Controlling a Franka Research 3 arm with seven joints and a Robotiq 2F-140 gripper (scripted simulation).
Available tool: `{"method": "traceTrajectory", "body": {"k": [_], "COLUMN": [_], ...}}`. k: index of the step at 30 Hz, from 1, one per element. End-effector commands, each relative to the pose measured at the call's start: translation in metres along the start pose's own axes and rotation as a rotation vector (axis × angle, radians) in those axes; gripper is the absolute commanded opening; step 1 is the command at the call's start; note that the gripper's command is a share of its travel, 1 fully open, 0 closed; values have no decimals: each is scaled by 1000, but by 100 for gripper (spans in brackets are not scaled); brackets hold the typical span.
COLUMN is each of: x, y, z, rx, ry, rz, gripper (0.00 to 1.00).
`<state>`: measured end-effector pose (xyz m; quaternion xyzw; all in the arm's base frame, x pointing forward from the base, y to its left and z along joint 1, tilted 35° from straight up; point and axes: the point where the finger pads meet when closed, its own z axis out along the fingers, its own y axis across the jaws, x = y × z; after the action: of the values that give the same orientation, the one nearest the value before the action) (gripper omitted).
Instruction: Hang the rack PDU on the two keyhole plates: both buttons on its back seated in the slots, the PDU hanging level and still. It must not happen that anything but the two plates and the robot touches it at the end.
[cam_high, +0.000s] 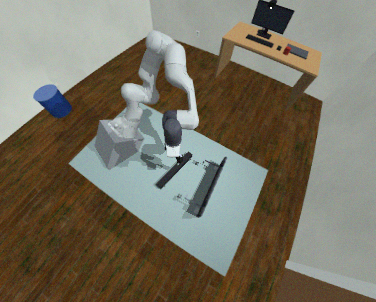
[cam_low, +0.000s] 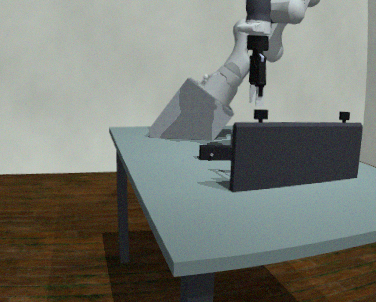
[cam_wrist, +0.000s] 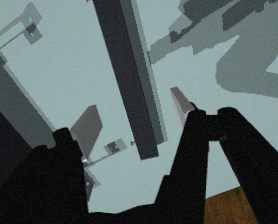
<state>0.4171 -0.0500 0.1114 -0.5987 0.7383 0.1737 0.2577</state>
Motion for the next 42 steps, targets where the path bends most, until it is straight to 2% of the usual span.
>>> {"method": "traceTrajectory", "body": {"k": [1, 3, 10, 16, 37, 42], "x": [7, 7, 7, 8, 8, 8], "y": [-12, -12, -14, -14, -15, -16], "z": [19, 19, 55, 74, 90, 111], "rx": [34, 34, 34, 34, 34, 34], "ry": [18, 18, 18, 18, 18, 18], "rz": [-24, -24, -24, -24, -24, -24], "gripper": [55, 55, 55, 55, 55, 55]}}
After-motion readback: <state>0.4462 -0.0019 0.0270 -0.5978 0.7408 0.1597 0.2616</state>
